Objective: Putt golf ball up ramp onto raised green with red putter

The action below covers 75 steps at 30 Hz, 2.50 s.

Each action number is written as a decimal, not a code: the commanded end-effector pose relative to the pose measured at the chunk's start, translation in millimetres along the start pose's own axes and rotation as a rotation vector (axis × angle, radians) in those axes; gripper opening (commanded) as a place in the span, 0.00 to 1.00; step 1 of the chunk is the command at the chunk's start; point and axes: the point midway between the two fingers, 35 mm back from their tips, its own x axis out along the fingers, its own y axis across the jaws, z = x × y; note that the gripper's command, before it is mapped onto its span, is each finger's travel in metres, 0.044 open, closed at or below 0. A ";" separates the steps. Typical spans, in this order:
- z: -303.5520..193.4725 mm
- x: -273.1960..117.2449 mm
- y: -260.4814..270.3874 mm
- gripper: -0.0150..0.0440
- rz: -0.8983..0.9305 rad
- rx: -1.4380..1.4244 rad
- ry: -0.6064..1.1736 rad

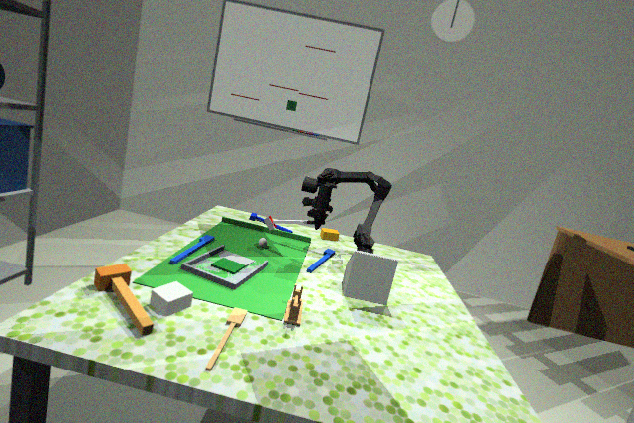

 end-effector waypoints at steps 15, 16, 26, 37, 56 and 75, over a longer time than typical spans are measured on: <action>-0.3 40.8 -3.1 0.25 -0.007 0.009 -0.010; -0.3 42.4 -3.1 0.25 -0.007 0.009 -0.010; -0.2 58.7 -3.3 0.25 -0.008 0.009 -0.010; -0.9 63.2 -4.3 0.25 -0.015 0.010 -0.005; -0.9 67.3 -30.7 0.25 -0.015 0.005 -0.002; -0.7 58.4 106.2 0.25 -0.001 0.009 -0.008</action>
